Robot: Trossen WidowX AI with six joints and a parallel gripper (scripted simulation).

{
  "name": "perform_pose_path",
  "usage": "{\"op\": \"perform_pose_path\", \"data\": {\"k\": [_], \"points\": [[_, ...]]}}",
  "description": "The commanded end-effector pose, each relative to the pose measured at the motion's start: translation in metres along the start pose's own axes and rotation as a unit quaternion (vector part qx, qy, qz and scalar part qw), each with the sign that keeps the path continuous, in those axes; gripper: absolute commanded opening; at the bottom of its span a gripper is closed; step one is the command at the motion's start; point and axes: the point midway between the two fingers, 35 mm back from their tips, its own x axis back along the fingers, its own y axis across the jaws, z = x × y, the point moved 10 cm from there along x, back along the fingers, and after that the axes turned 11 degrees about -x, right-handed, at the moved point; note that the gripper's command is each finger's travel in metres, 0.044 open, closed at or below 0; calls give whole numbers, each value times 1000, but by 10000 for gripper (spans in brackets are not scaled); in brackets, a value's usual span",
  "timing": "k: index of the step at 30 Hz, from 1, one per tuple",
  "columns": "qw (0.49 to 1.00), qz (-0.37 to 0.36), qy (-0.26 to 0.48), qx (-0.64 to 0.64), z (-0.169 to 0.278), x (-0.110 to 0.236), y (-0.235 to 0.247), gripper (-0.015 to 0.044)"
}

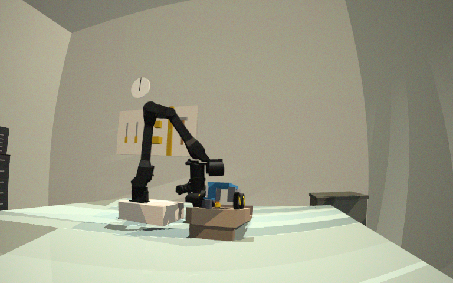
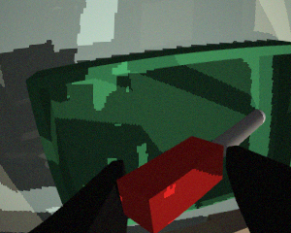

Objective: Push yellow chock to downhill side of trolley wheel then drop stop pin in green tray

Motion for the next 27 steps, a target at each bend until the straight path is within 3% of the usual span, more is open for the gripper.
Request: {"op": "perform_pose_path", "data": {"k": [1,2,8,15,21,25,27], "points": [[1000,1,-3,1,-2,-2,1,190],[1000,1,-3,1,-2,-2,2,190],[1000,0,0,0,0,-1,0,340],[1000,0,0,0,0,0,0,340],[1000,1,-2,1,-2,23,-2,340],[1000,1,-3,1,-2,35,-4,440],[1000,1,-3,1,-2,40,-5,440]]}}
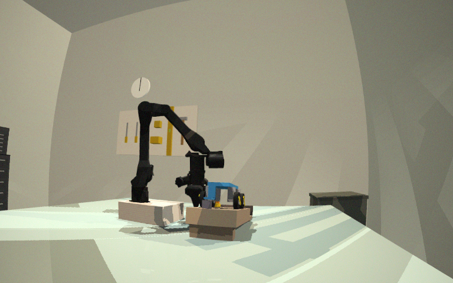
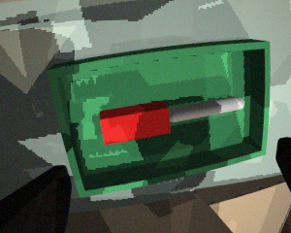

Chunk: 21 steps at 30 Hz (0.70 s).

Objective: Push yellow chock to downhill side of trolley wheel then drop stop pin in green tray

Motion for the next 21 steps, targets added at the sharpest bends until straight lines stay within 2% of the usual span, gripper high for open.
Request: {"op": "perform_pose_path", "data": {"k": [1,14,21], "points": [[1000,3,-1,2,-1,13,-2,440],[1000,3,0,2,-3,55,-10,440],[1000,1,2,1,-2,53,-10,440]]}}
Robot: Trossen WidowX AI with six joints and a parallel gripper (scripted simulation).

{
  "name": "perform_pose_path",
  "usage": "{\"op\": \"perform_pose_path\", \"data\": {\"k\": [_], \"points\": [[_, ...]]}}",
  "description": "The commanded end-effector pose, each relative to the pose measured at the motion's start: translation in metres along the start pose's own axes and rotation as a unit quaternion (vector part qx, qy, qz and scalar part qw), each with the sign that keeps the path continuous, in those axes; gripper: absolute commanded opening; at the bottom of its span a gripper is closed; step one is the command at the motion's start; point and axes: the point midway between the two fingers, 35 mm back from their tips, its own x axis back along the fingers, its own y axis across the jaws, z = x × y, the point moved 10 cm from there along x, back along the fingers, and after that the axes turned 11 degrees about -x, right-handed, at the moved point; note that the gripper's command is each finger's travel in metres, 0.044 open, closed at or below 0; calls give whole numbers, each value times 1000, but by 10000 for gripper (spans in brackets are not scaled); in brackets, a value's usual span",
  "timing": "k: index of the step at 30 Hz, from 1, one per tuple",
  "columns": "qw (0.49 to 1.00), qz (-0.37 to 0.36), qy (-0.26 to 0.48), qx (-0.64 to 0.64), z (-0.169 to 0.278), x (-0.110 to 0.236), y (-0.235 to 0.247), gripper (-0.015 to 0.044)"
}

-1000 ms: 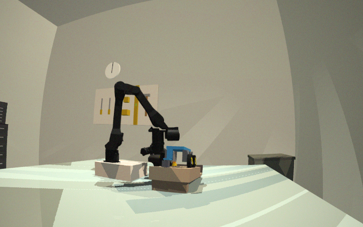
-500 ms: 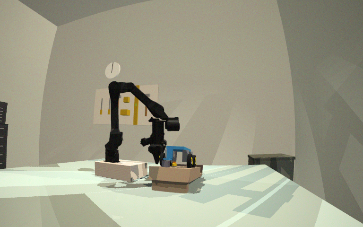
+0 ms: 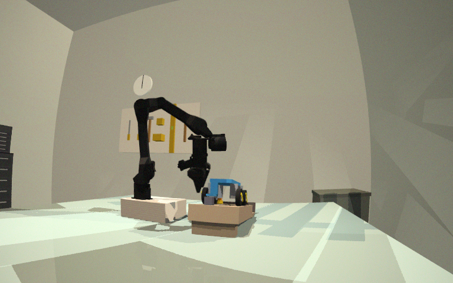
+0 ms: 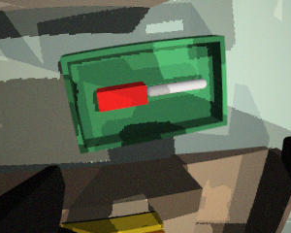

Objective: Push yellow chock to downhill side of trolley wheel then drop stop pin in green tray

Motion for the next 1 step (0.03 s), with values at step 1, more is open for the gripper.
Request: {"op": "perform_pose_path", "data": {"k": [1], "points": [[1000,0,0,0,0,0,0,440]]}}
